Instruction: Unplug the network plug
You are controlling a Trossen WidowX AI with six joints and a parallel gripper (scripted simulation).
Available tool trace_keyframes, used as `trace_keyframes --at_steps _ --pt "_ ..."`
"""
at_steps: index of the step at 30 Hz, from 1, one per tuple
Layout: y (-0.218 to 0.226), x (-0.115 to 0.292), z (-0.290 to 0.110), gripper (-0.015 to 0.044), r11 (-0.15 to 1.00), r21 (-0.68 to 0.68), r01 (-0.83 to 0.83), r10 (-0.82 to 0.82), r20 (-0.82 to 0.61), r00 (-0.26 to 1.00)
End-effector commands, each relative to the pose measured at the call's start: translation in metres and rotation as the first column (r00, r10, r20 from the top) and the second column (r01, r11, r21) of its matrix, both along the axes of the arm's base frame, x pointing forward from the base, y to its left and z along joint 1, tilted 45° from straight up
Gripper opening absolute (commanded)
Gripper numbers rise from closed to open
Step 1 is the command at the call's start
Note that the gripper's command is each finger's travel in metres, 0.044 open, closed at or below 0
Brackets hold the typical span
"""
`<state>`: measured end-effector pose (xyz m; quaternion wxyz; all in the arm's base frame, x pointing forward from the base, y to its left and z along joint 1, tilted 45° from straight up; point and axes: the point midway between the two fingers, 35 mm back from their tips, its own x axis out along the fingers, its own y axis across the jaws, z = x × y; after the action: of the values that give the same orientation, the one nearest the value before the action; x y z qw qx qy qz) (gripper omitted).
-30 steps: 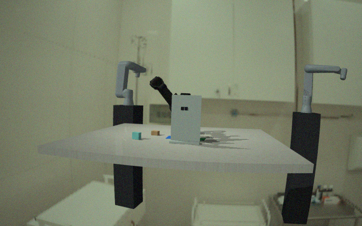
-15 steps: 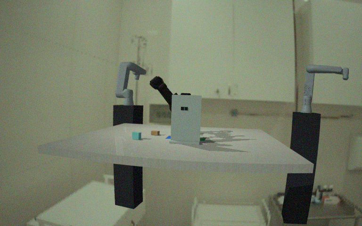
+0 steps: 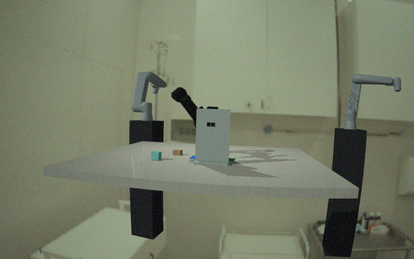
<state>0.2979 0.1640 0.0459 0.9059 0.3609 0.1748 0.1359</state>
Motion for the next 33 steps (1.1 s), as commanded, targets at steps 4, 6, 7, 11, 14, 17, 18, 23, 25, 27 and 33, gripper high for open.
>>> trace_keyframes --at_steps 4,6,7,11,14,17,18,23,25,27,33 --pt "-0.001 -0.005 0.001 0.0000 1.000 0.002 0.002 -0.002 -0.004 1.000" --pt "-0.001 -0.007 0.001 0.0000 1.000 0.002 0.003 -0.002 -0.005 1.000" --pt "-0.001 -0.007 0.001 0.0000 1.000 0.001 0.003 -0.003 -0.006 1.000" --pt "-0.001 -0.010 0.000 0.0000 1.000 0.000 0.003 -0.003 -0.009 1.000" --pt "-0.002 -0.012 0.000 0.0000 1.000 -0.001 0.003 -0.003 -0.011 1.000" --pt "-0.002 -0.014 0.000 0.0000 1.000 -0.001 0.003 -0.003 -0.013 1.000" --pt "-0.002 -0.015 0.000 0.0000 1.000 -0.002 0.003 -0.003 -0.013 1.000" --pt "-0.001 -0.015 0.001 0.0000 1.000 -0.006 0.002 -0.002 -0.014 1.000" --pt "0.001 -0.016 0.004 0.0000 1.000 -0.005 0.001 -0.001 -0.010 1.000" --pt "0.005 -0.018 0.007 0.0000 1.000 -0.003 0.001 -0.001 -0.007 1.000" --pt "0.013 -0.024 0.016 0.0000 1.000 0.002 0.001 -0.001 0.004 1.000"
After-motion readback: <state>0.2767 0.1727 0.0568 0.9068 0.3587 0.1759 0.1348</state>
